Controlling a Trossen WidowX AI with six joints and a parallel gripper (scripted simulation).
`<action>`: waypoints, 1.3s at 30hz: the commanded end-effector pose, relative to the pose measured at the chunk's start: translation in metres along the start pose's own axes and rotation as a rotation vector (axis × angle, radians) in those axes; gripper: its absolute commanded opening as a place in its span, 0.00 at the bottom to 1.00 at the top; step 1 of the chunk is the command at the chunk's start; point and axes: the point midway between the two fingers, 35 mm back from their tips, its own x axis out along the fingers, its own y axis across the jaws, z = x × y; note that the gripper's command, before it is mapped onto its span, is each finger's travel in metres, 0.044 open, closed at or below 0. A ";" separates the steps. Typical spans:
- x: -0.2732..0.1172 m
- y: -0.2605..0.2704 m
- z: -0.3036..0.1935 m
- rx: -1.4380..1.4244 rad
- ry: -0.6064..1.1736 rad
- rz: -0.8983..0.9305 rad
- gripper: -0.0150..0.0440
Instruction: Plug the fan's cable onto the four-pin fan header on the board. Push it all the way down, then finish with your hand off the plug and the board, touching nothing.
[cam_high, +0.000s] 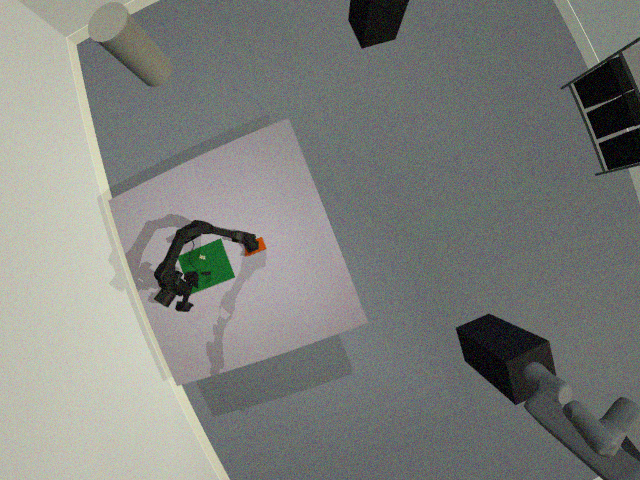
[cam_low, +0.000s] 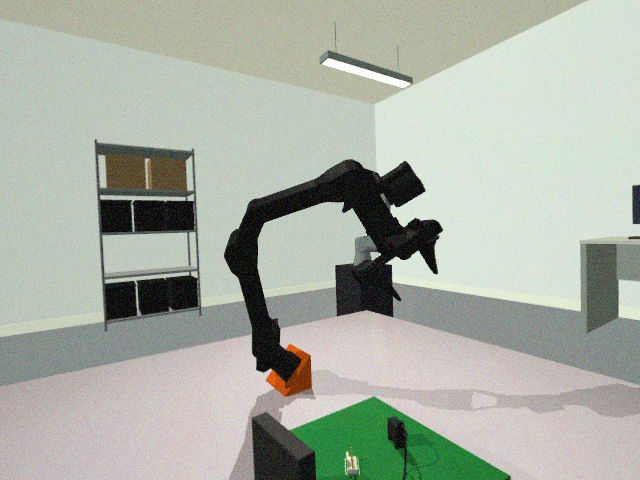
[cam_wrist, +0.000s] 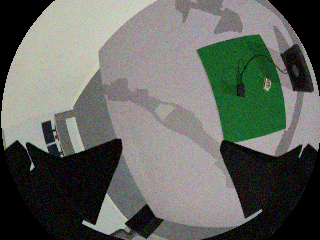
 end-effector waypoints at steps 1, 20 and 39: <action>0.034 -0.060 0.031 -0.009 -0.018 -0.276 1.00; 0.082 -0.121 0.055 -0.049 -0.001 -0.499 1.00; 0.145 -0.161 0.053 -0.076 0.027 -0.541 1.00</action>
